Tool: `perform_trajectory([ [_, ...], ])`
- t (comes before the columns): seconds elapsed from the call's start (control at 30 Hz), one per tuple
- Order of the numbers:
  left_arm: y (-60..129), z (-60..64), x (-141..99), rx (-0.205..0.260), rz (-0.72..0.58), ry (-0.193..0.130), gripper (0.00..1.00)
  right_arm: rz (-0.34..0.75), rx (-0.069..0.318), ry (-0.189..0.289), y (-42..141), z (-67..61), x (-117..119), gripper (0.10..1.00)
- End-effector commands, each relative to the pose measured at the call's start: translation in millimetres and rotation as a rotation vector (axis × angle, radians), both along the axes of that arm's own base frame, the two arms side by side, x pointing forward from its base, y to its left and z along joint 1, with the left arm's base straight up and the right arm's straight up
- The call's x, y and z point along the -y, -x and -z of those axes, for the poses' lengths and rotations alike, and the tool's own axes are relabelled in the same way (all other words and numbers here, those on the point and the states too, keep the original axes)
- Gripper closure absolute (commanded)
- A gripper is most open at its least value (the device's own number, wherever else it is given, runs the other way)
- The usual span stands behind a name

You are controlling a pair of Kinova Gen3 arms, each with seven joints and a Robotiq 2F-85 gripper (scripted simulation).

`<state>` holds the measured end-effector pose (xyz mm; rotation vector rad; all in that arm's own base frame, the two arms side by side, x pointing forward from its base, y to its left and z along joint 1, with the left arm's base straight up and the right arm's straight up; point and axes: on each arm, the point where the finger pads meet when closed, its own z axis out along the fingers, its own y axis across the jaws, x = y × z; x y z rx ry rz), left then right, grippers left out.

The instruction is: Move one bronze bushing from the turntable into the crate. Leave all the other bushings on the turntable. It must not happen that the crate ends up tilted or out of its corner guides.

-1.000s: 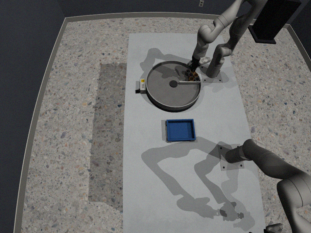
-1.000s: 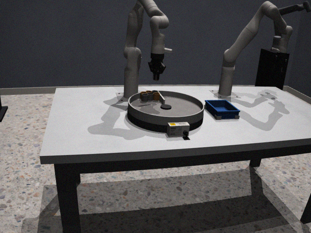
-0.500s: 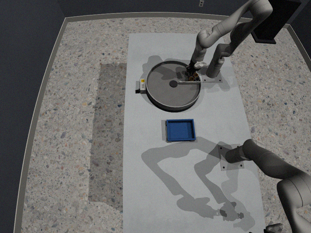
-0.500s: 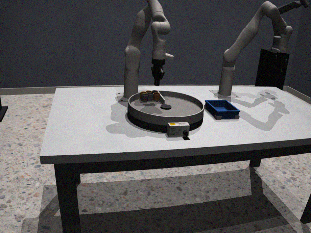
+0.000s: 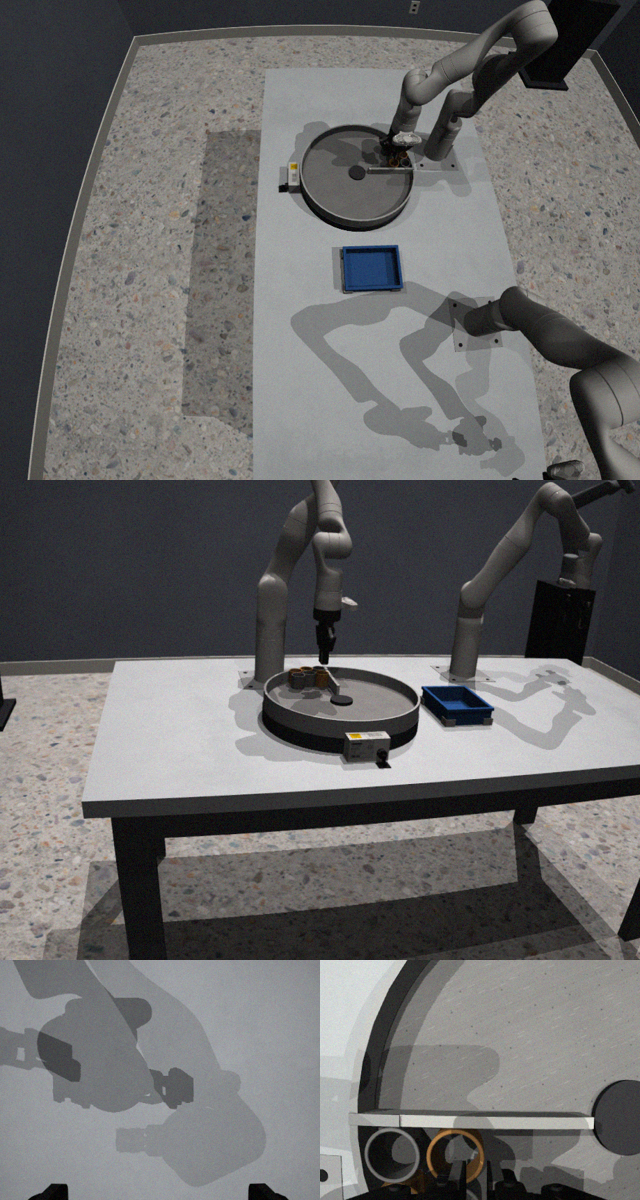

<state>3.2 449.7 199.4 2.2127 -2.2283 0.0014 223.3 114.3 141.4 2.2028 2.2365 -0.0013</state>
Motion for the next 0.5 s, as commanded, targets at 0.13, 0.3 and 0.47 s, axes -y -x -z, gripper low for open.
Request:
perform_trajectory([
  [0.13,0.1,-0.7,-0.3,0.0,0.0,-0.002,0.001,0.016,0.0,-0.001,-0.5,1.6,-0.4,0.886],
  [0.3,0.1,-0.7,-0.3,0.0,0.0,-0.002,0.001,0.02,0.0,0.0,-0.6,2.1,-0.4,0.886],
  [0.47,0.1,-0.7,-0.3,0.0,0.0,-0.002,0.001,0.02,0.0,0.0,-0.6,2.1,-0.4,0.886],
])
